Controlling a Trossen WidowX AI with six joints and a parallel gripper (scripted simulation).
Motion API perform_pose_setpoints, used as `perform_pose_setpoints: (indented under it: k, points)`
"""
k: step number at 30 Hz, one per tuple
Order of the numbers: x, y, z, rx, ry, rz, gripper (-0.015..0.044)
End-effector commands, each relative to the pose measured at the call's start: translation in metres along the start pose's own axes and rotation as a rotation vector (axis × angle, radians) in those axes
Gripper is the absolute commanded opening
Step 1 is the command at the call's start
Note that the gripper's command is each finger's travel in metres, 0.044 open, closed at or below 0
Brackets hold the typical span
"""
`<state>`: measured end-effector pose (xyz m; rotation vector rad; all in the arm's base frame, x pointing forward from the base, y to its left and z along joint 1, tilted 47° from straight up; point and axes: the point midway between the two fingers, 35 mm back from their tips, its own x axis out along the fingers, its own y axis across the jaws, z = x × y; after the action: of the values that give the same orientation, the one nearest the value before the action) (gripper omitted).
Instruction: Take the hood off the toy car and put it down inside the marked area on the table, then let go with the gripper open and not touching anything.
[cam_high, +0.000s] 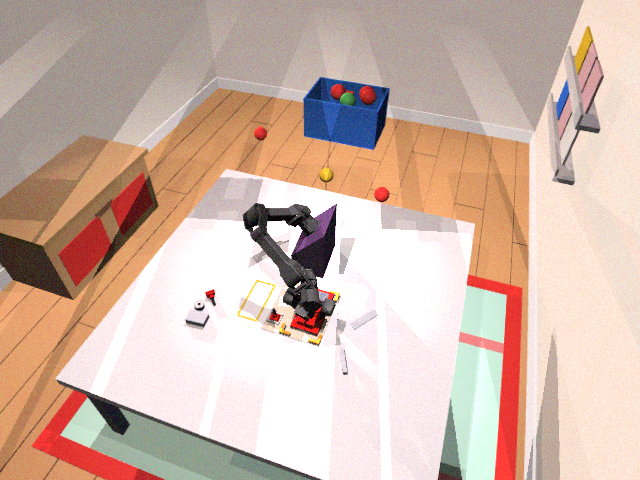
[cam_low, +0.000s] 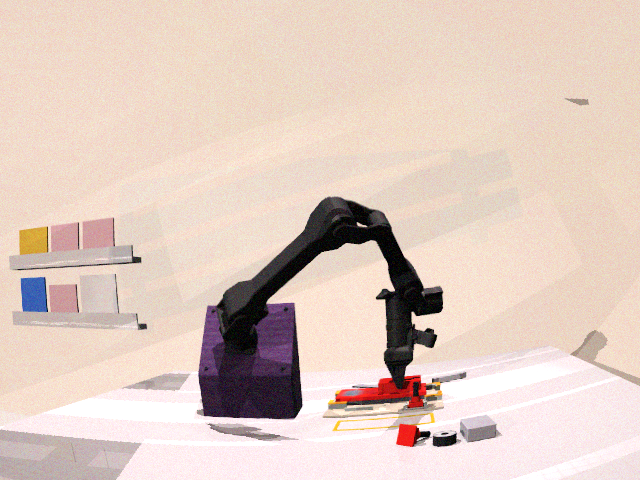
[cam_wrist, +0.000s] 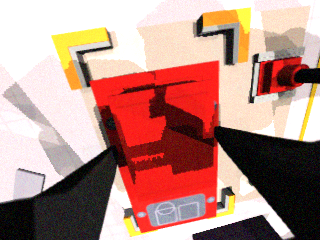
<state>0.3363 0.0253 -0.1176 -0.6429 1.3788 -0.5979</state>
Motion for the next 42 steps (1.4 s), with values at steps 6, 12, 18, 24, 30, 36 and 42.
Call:
perform_pose_setpoints:
  k: [6, 12, 18, 24, 30, 36, 42]
  points:
    - [0.0, 0.0, 0.0, 0.0, 0.0, 0.0, 0.0335]
    - [0.0, 0.0, 0.0, 0.0, 0.0, 0.0, 0.0295]
    - [-0.002, 0.0, 0.0, 0.0, 0.0, 0.0, 0.0137]
    - [-0.006, 0.0, 0.0, 0.0, -0.001, 0.001, 0.0]
    - [-0.01, 0.0, 0.0, 0.0, -0.001, 0.001, 0.0]
    - [-0.014, 0.001, 0.0, 0.0, -0.001, 0.001, 0.0]
    - [-0.018, 0.001, 0.0, 0.0, -0.001, 0.001, 0.0]
